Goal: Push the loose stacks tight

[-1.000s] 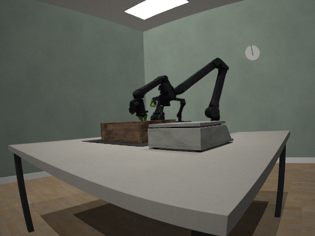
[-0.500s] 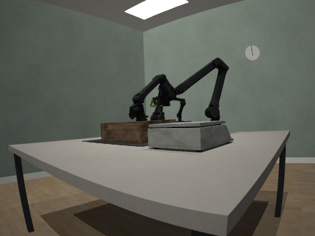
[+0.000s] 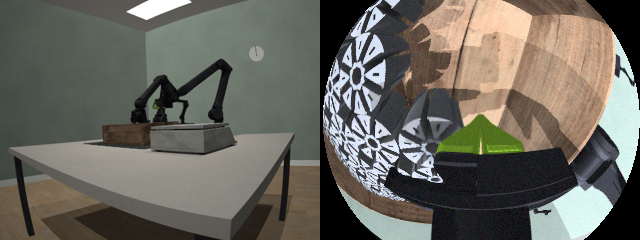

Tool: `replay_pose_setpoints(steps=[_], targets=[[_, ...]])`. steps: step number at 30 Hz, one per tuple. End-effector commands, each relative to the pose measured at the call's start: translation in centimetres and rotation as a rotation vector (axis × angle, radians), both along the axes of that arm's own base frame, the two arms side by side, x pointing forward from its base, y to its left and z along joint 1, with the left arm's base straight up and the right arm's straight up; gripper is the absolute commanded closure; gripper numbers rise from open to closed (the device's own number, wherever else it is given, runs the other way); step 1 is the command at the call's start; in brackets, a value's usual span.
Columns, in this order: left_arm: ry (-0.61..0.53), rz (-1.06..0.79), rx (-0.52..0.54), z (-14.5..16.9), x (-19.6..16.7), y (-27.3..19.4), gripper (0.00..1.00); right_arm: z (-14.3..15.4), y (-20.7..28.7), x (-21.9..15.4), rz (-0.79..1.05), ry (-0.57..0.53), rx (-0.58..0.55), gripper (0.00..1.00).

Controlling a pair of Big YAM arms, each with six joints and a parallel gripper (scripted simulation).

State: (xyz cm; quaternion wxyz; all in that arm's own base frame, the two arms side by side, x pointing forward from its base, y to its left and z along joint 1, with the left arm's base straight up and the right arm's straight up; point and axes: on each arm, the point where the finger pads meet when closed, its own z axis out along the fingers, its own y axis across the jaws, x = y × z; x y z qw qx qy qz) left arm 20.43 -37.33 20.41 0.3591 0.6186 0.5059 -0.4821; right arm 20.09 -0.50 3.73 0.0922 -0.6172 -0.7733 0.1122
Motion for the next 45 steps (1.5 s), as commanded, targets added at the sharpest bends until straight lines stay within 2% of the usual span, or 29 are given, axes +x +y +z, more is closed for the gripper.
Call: replay_pose_setpoints(steps=[1, 11, 15, 19, 45], targets=[[-0.075, 0.000, -0.056, 3.5, 1.8, -1.3, 0.00, -0.5, -0.2, 0.9, -0.004, -0.015, 0.000, 1.00], [-0.075, 0.000, -0.056, 3.5, 1.8, -1.3, 0.00, -0.4, -0.2, 1.4, -0.004, -0.026, 0.000, 1.00], [-0.075, 0.000, -0.056, 3.5, 1.8, -1.3, 0.00, -0.9, -0.1, 0.0, -0.016, -0.020, -0.001, 1.00], [-0.075, 0.000, -0.056, 3.5, 1.8, -1.3, 0.00, -0.2, -0.1, 1.1, -0.021, -0.058, -0.002, 1.00], [-0.075, 0.000, -0.056, 3.5, 1.8, -1.3, 0.00, 0.1, 0.7, 3.9, -0.005, -0.041, 0.000, 1.00]])
